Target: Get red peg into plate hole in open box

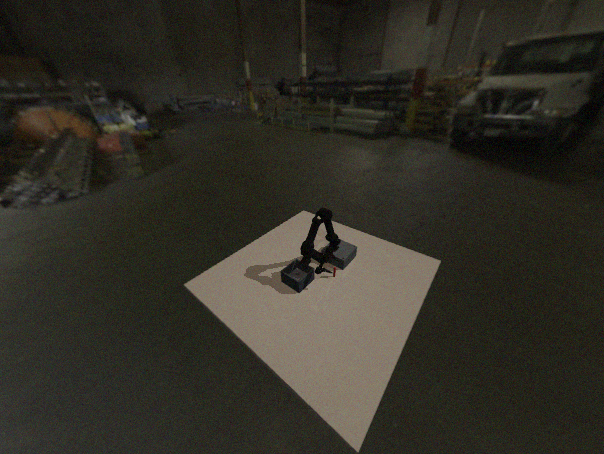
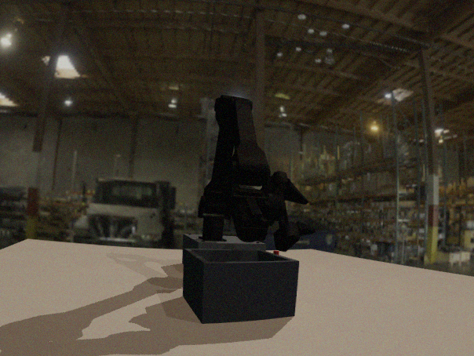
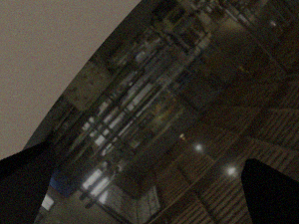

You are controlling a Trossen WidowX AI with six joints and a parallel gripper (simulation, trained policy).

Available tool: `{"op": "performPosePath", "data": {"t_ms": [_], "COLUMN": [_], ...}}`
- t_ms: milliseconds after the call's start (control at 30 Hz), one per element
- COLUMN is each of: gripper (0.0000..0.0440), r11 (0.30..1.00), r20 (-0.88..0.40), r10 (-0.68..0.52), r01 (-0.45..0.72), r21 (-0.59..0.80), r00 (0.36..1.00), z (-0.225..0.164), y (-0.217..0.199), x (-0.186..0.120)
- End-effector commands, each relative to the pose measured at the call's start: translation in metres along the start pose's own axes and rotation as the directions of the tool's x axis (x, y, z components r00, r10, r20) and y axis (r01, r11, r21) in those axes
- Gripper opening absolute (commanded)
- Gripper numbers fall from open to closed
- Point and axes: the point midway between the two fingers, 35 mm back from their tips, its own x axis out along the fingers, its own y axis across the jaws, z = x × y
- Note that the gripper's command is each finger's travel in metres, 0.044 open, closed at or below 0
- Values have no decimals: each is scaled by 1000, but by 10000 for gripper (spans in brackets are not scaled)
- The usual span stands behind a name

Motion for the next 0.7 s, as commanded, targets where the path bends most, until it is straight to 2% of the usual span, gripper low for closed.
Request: {"op": "performPosePath", "data": {"t_ms": [0,100,333,667], "gripper": [409,440,440,440], "r11": [1000,998,980,930], "r20": [30,119,310,551], "r10": [9,33,87,192], "r01": [-9,-25,-25,29], "r21": [-15,-65,-199,-367], "r00": [999,992,947,812], "z": [2,7,16,26], "y": [1,3,5,2], "x": [0,2,8,13]}}
